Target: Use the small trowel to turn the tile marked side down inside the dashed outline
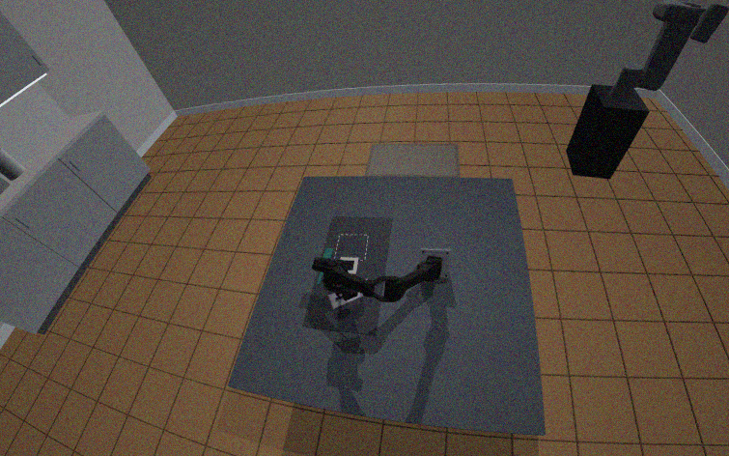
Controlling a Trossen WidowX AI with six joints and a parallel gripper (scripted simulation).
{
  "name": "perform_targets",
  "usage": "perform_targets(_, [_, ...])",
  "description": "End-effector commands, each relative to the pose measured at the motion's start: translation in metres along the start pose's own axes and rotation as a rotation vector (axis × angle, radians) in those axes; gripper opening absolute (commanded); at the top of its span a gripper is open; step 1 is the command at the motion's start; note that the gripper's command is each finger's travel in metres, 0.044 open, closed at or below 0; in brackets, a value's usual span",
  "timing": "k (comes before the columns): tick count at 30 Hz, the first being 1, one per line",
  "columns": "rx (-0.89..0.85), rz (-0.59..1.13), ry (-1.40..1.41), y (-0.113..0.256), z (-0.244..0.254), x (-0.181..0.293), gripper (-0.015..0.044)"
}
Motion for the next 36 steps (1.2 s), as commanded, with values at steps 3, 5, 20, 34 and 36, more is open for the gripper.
perform_targets(3, [0.0, 0.0, -0.178, 0.0, 0.0003, -0.0001, 0.013])
perform_targets(5, [0.0, 0.0, -0.238, 0.0, 0.0003, -0.0001, 0.013])
perform_targets(20, [0.0, 0.0, -0.688, 0.0, 0.0003, -0.0001, 0.013])
perform_targets(34, [0.0, 0.0, -1.088, 0.0001, 0.0003, 0.0, 0.013])
perform_targets(36, [0.0, 0.0, -1.093, 0.0001, 0.0003, 0.0, 0.013])
Point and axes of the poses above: the point midway between the two fingers, 35 mm back from their tips, its own y axis back along the fingers, its own z axis across the jaws, x = y × z, the point moved 4 cm from there along y, back along the fingers, and after that the axes turned 3 degrees about -y, right-handed, at the moved point
